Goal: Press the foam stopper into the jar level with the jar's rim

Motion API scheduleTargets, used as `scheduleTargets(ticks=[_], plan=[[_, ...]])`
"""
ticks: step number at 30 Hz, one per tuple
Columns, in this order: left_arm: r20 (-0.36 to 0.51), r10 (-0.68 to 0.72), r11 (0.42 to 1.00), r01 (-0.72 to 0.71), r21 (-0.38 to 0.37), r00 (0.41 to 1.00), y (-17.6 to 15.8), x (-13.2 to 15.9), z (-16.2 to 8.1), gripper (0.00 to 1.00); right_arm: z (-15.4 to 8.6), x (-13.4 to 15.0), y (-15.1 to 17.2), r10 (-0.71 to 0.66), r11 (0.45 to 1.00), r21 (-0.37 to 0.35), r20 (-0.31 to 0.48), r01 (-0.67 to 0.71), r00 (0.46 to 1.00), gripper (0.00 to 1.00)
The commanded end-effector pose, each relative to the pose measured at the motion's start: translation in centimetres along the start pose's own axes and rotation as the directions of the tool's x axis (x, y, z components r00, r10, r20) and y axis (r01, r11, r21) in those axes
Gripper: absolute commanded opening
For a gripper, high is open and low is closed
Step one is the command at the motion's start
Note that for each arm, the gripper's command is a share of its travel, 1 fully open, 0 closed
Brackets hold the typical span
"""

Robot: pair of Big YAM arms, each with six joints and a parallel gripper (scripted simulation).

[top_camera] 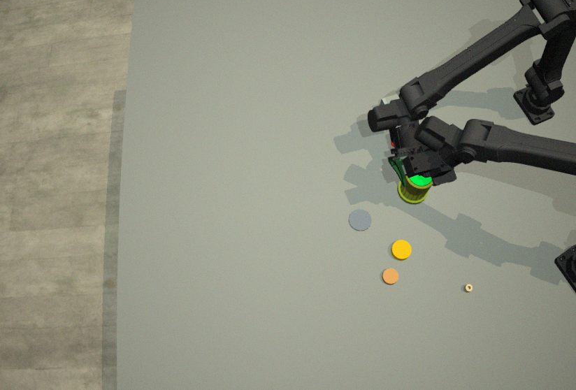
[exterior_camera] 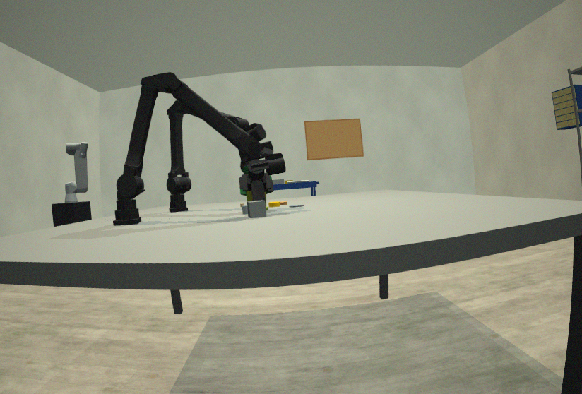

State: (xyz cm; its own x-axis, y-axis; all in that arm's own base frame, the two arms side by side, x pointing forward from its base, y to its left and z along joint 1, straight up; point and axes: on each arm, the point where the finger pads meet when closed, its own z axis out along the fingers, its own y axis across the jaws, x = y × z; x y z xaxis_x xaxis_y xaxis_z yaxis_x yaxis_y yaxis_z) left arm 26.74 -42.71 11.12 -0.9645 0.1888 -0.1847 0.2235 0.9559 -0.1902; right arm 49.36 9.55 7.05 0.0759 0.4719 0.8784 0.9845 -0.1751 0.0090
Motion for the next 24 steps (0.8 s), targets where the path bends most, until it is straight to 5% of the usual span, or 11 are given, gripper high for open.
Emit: scheduleTargets(ticks=[1,24], plan=[[-0.038,-0.022,0.999,0.021,-0.042,0.999,1.18,0.47,3.80,0.00,-0.88,-0.32,0.66,0.022,0.999,-0.027,0.007,-0.022,1.000,0.64],[-0.038,-0.022,0.999,0.021,-0.043,0.999,1.41,0.67,4.53,0.00,-0.88,-0.32,0.66,0.022,0.999,-0.027,0.007,-0.022,1.000,0.64]])
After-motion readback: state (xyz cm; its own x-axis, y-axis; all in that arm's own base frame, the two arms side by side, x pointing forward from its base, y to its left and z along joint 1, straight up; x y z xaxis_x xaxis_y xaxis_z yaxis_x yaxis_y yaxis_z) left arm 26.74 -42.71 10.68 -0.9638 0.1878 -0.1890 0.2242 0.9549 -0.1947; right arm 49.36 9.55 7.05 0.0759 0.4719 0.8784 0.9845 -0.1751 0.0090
